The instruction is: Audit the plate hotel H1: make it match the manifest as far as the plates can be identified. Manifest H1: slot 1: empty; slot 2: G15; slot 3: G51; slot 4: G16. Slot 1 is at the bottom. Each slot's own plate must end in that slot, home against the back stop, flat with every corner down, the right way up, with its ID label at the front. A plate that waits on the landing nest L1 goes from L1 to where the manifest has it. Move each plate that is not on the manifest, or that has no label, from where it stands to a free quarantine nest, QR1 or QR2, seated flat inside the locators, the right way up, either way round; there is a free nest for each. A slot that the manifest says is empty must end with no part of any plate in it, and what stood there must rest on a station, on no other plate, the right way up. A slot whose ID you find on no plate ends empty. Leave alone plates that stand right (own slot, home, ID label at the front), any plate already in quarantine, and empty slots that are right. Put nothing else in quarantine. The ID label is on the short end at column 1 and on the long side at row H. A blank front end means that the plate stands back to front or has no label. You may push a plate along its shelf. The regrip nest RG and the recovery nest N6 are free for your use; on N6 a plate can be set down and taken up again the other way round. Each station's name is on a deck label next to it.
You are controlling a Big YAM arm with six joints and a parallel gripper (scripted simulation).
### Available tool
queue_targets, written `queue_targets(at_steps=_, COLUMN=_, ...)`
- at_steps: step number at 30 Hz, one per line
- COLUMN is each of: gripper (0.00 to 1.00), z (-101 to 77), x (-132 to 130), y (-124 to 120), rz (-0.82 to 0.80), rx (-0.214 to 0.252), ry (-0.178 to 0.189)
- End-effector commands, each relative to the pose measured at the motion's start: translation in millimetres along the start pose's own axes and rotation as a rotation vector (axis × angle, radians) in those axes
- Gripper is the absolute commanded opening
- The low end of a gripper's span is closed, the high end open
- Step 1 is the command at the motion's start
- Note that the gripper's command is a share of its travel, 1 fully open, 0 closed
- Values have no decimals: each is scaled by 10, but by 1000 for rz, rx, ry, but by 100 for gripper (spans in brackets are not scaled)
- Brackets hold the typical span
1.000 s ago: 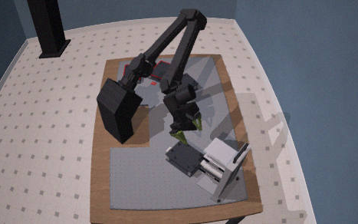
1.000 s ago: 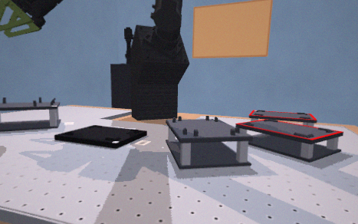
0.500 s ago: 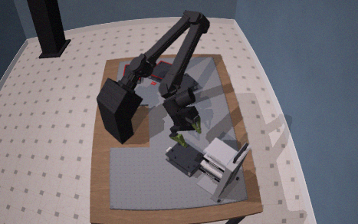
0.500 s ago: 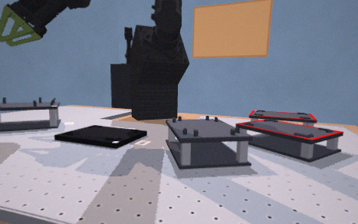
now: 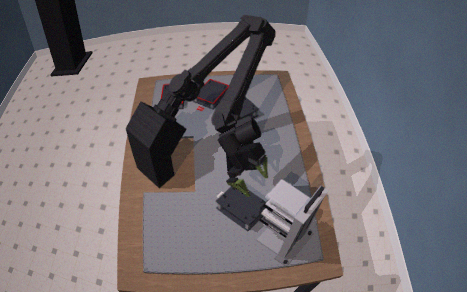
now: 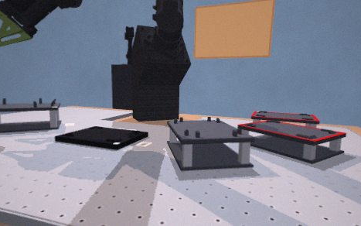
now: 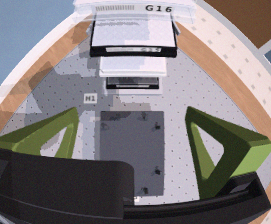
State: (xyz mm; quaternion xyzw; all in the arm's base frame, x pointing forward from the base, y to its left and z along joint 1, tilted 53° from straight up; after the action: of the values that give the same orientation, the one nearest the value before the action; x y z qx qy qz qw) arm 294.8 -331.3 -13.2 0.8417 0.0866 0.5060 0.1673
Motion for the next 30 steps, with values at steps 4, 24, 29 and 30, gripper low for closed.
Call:
queue_targets(at_steps=4, gripper=100, z=37, x=-27, y=235, rz=12, rx=-35, ry=-1)
queue_targets(at_steps=24, gripper=100, z=32, x=28, y=160, rz=-7, rx=-25, ry=7)
queue_targets(at_steps=29, gripper=100, z=32, x=28, y=160, rz=-7, rx=-25, ry=7)
queue_targets(at_steps=30, gripper=100, z=32, x=28, y=160, rz=-7, rx=-25, ry=7)
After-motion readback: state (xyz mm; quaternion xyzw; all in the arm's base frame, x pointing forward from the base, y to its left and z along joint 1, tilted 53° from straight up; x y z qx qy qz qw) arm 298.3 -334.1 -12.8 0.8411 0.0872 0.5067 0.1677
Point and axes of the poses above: the point where the finger pads meet when closed, its own z axis out along the fingers, its own x axis across the jaws, y = z × x, the point moved 1 cm from there along -z, back along the fingers, and after that the axes turned 4 degrees about z, right-handed, at the moved point
